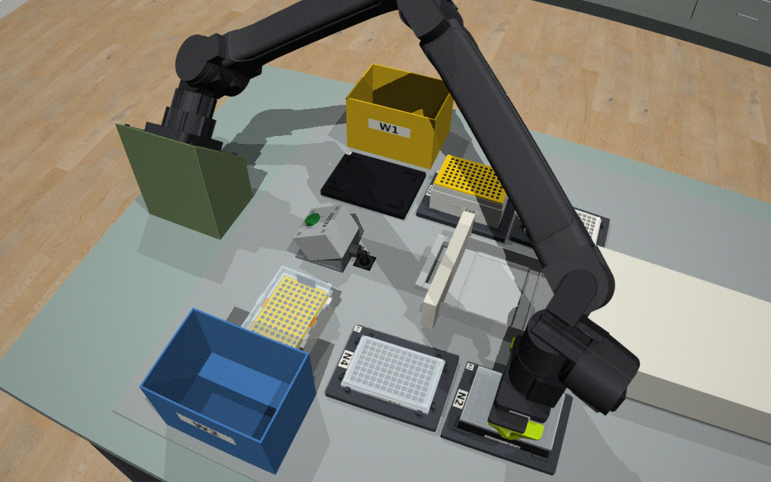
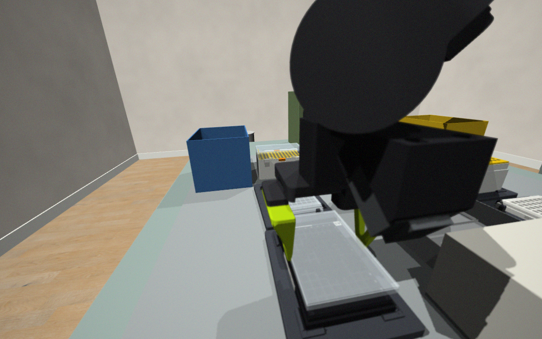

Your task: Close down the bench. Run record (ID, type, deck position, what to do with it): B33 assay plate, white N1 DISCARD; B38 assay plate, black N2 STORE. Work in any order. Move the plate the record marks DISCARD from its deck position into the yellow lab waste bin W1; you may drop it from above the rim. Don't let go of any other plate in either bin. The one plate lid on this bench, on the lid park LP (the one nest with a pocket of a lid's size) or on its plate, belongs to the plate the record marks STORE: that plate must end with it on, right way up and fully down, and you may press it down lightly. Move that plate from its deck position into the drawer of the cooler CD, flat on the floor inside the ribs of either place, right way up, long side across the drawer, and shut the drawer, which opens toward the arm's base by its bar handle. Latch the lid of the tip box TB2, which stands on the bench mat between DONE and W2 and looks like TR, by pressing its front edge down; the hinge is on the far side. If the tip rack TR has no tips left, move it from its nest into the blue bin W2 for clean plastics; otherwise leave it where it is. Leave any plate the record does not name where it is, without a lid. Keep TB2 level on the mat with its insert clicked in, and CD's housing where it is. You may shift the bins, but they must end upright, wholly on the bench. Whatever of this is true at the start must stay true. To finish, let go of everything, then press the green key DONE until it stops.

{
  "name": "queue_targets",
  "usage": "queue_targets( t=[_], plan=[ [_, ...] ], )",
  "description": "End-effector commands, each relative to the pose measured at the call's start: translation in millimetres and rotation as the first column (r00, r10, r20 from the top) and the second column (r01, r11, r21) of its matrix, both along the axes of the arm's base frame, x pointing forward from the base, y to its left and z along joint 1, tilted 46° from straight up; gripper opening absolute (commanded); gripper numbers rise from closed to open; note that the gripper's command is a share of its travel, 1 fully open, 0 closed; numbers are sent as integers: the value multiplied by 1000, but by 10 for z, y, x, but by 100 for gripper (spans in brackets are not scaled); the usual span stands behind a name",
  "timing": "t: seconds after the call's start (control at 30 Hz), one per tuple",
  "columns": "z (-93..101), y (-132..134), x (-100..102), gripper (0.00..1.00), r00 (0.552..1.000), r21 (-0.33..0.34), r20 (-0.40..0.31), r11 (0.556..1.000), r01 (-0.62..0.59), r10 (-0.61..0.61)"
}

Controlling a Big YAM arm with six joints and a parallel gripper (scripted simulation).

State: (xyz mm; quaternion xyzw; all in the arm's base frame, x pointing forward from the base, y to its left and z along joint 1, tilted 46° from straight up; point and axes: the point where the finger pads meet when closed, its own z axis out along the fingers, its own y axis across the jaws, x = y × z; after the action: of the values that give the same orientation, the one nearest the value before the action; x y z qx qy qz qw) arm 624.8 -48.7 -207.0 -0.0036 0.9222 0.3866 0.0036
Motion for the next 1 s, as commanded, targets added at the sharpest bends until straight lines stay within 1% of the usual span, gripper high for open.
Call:
queue_targets(
  t=[0.0,0.2,0.23,0.3,0.4,0.47,0.63,0.77,0.8,0.97],
  plan=[
    [147,-117,140,0,999,-8,34,1000,16,-15],
    [148,-117,141,0,999,-8,34,1000,16,-15],
    [128,38,112,0,1000,-3,14,1000,2,-2],
    [92,6,102,0,1000,-3,15,1000,8,-8],
    [30,-152,81,0,999,-3,17,999,32,-32],
    [22,-135,85,0,999,-3,17,1000,30,-30],
    [87,-59,148,0,999,-7,32,1000,18,-18],
    [55,-16,138,0,1000,-5,28,1000,12,-12],
    [37,-74,114,0,1000,-4,22,1000,21,-21],
    [27,4,124,0,1000,-4,23,1000,12,-12]
  ],
)
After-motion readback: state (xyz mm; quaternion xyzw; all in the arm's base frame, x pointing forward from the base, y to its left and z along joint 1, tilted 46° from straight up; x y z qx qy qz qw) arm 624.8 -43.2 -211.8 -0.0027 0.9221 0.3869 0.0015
